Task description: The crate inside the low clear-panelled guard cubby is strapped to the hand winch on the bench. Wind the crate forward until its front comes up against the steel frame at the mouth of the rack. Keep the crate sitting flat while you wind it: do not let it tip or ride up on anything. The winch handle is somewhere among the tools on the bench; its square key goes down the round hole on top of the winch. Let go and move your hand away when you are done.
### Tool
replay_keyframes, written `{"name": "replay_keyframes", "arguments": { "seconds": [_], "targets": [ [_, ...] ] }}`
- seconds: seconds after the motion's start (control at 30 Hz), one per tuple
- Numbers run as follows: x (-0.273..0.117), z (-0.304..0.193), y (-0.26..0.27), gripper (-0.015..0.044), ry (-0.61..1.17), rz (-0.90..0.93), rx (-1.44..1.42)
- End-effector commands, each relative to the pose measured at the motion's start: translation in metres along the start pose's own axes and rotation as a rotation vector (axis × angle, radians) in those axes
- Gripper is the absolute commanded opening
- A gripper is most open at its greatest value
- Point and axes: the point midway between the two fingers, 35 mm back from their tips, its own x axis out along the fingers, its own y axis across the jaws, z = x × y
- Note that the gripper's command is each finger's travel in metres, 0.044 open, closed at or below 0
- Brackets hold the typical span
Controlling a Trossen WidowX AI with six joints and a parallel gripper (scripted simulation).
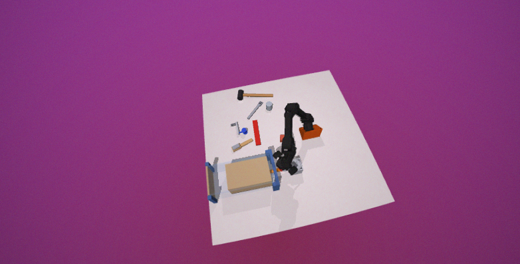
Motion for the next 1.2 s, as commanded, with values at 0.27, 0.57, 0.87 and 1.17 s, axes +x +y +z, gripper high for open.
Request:
{"name": "replay_keyframes", "arguments": {
  "seconds": [0.27,0.57,0.87,1.17],
  "targets": [
    [0.001,0.004,0.027,0.0,0.0,0.024,0.001],
    [0.001,0.005,0.042,0.0,-0.001,0.025,0.001],
    [0.0,0.004,0.056,0.0,-0.001,0.026,0.001],
    [-0.002,0.001,0.071,0.0,-0.001,0.027,0.001]
  ]
}}
